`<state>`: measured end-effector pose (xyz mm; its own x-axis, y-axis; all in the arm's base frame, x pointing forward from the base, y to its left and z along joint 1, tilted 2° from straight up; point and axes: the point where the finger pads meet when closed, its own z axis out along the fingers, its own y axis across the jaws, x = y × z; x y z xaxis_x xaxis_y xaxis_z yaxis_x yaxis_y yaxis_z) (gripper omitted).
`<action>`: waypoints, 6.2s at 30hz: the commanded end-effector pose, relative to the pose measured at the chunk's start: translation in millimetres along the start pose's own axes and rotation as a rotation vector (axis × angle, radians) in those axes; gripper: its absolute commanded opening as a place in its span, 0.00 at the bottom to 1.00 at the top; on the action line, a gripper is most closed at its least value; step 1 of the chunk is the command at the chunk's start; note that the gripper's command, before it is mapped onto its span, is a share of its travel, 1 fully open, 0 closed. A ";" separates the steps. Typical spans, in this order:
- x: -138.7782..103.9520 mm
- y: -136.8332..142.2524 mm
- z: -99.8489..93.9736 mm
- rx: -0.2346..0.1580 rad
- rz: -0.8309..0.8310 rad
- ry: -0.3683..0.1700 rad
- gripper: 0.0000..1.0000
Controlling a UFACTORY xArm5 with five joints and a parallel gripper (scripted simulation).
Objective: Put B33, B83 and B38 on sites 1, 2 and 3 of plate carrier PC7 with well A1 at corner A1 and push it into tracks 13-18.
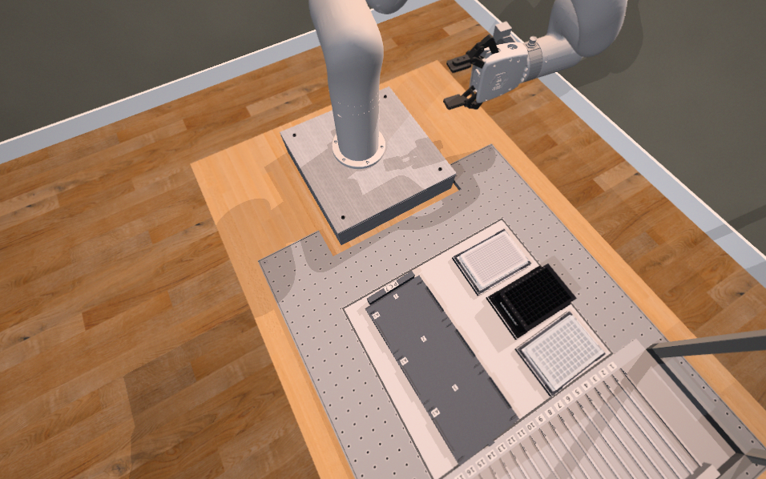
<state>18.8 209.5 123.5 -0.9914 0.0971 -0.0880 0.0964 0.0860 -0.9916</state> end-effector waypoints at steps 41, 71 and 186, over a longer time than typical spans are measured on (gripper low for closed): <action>-117.6 83.6 -79.7 -0.492 0.177 0.445 1.00; -218.8 108.2 -107.4 -0.738 0.363 0.660 1.00; -554.4 77.6 -29.0 -1.214 1.014 1.006 1.00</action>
<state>577.2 190.7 99.2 -0.1520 0.9884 0.0049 0.9880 0.1518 0.0293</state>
